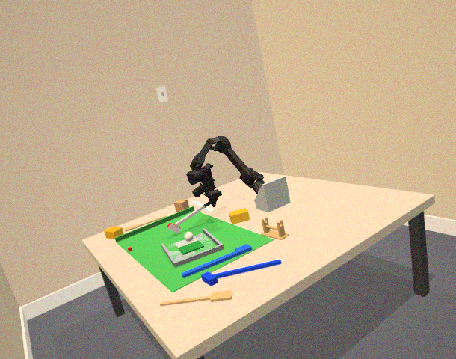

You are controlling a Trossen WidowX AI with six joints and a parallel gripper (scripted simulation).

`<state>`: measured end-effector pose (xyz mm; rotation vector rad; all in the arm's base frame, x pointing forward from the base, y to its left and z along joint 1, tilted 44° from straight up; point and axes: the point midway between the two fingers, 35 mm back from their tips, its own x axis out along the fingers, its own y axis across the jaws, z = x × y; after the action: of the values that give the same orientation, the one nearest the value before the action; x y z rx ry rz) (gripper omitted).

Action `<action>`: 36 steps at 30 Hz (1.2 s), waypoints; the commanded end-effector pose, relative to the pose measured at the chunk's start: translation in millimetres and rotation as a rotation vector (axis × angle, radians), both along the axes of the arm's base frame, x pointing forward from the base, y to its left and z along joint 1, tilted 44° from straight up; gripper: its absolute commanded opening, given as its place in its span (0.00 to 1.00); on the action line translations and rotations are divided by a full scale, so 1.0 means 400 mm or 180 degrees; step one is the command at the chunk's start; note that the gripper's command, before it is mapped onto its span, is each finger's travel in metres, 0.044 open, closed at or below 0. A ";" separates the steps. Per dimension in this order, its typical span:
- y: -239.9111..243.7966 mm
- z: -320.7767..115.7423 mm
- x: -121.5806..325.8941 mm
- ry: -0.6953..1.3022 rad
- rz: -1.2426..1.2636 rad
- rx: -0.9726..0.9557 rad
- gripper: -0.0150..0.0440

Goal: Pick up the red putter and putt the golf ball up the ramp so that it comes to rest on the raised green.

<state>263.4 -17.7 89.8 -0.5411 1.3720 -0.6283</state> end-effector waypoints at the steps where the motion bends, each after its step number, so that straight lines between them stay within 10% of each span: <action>1: 0.034 0.023 0.005 -0.0029 0.0005 0.0012 0.25; 36: 0.086 0.079 -0.008 -0.0007 0.0017 0.0002 0.25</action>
<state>260.0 16.7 121.8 -0.5418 1.3697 -0.6266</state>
